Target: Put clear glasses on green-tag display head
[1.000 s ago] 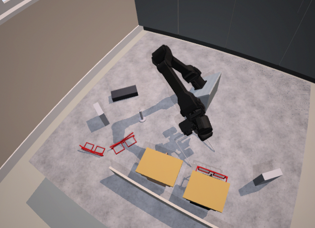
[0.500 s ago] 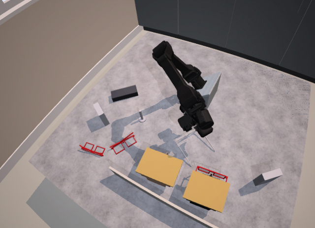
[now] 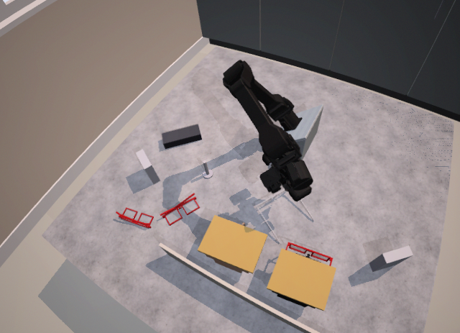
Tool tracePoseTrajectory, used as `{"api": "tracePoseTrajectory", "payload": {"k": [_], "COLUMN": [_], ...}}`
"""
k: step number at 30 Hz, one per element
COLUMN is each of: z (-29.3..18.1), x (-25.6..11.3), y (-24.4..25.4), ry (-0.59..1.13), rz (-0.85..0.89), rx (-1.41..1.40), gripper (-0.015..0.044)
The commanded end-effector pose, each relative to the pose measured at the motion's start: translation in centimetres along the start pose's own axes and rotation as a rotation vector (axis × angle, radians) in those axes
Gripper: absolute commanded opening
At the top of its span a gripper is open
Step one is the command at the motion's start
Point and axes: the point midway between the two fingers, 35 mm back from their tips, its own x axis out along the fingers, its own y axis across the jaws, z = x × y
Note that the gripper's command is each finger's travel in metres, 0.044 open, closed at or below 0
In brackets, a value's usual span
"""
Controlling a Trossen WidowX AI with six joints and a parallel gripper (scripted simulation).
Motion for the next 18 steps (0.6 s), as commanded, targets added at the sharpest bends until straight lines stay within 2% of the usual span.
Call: {"api": "tracePoseTrajectory", "payload": {"k": [1, 18], "z": [0.0, 0.1], "x": [0.2, 3.0], "y": [0.1, 0.2], "ry": [0.004, 0.003], "rz": [0.002, 0.003], "rx": [-0.004, -0.004], "gripper": [0.0140, 0.0140]}}
